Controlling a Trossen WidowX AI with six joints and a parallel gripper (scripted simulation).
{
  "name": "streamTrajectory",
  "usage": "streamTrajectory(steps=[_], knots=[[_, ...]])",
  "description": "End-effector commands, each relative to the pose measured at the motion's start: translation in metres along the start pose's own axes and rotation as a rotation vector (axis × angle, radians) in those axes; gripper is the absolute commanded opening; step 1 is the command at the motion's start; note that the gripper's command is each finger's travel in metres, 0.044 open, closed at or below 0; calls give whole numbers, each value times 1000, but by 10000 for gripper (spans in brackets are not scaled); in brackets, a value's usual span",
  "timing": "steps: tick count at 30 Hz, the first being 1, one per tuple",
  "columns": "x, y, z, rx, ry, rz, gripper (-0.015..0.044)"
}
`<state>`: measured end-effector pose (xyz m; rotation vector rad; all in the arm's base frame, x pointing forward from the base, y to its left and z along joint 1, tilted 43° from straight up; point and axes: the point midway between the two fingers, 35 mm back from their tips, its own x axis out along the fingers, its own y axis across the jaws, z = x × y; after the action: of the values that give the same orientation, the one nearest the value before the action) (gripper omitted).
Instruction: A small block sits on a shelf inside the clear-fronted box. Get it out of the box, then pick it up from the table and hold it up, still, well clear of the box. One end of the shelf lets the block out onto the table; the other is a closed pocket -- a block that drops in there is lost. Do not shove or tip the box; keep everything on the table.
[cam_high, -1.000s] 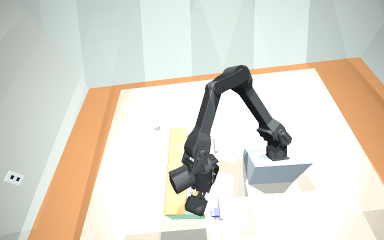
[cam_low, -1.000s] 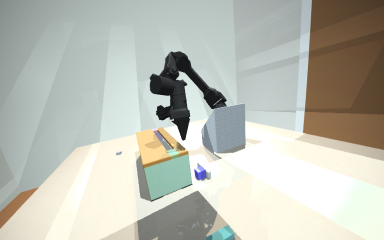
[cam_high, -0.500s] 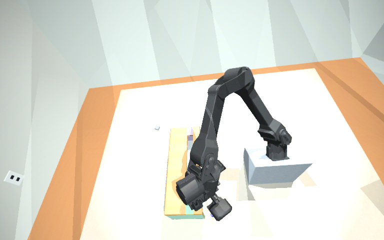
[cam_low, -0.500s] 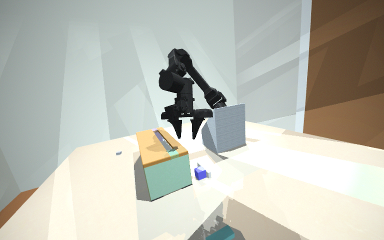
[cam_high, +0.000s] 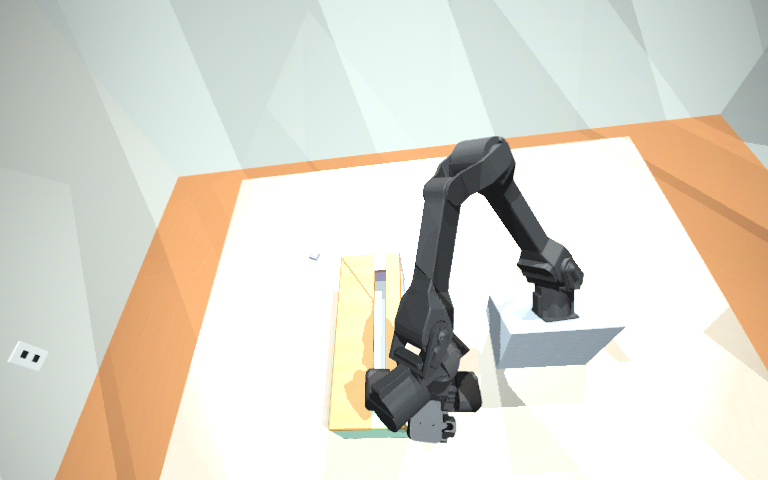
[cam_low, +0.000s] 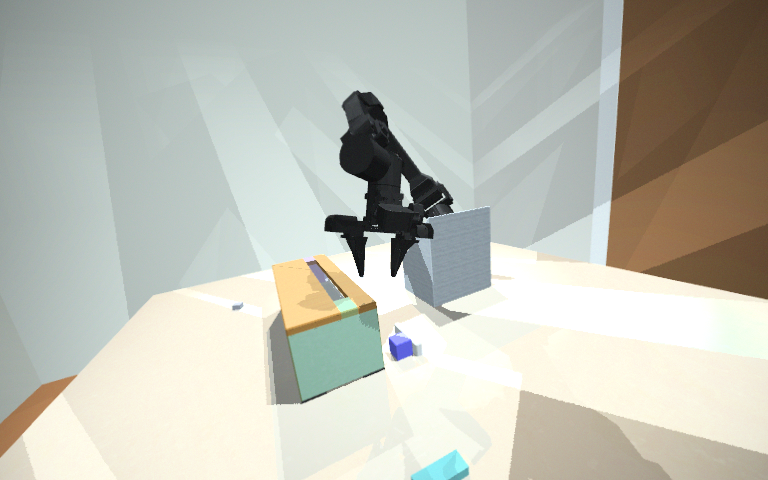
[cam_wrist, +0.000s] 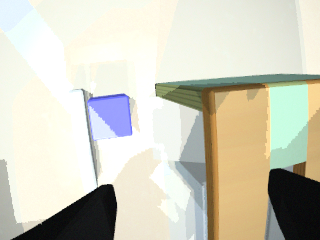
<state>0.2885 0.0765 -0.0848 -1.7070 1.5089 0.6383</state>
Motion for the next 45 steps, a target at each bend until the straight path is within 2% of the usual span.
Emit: streamTrajectory(steps=[1, 10, 12, 29, 36, 45], knots=[[-3, 10, 10, -935, 118, -66, 285], [-6, 15, 15, -1514, 203, -57, 285], [-6, 15, 16, -1572, 211, -53, 285], [-4, 15, 16, -1573, 211, -53, 285], [84, 32, 5, -1573, 216, -51, 285], [88, 34, 4, -1573, 216, -51, 285]])
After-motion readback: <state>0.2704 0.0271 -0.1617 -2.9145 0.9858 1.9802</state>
